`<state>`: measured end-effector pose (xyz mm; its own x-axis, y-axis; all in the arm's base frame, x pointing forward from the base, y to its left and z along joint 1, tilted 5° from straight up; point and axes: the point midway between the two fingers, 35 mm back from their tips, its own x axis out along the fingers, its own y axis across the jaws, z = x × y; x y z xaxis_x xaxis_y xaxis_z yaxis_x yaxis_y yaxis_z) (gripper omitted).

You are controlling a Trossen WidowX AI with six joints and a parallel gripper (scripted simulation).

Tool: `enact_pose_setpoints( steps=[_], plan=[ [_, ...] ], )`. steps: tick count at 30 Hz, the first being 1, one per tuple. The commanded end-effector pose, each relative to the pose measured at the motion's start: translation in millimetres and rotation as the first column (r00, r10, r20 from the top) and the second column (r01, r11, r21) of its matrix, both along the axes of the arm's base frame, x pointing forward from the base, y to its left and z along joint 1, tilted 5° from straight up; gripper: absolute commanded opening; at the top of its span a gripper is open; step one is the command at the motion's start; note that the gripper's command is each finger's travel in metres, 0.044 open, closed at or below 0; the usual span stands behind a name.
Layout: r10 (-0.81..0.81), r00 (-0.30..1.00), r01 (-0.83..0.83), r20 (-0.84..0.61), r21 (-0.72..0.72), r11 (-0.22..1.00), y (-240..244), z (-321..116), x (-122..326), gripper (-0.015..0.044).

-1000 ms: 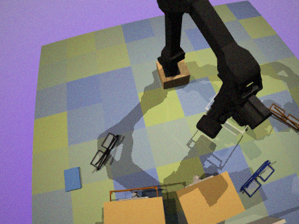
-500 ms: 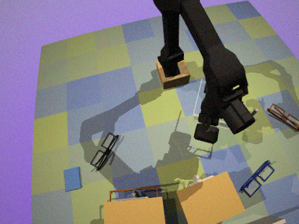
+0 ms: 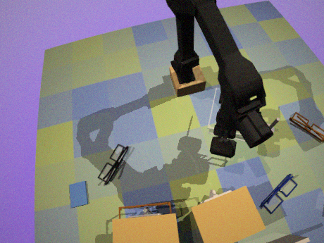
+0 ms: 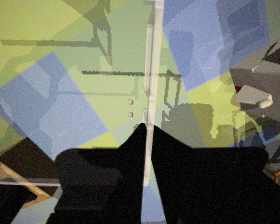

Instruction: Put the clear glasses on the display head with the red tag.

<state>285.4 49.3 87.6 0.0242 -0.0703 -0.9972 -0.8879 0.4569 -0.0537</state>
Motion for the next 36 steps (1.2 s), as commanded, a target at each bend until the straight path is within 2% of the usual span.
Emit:
enact_pose_setpoints(
  steps=[1,36],
  plan=[
    [0.004,1.000,-0.004,-0.004,-0.004,1.000,-1.1,-5.3,-0.2,0.0000],
    [0.005,1.000,-0.005,-0.004,-0.005,1.000,-3.4,-41.2,3.0,0.0000]
  ],
)
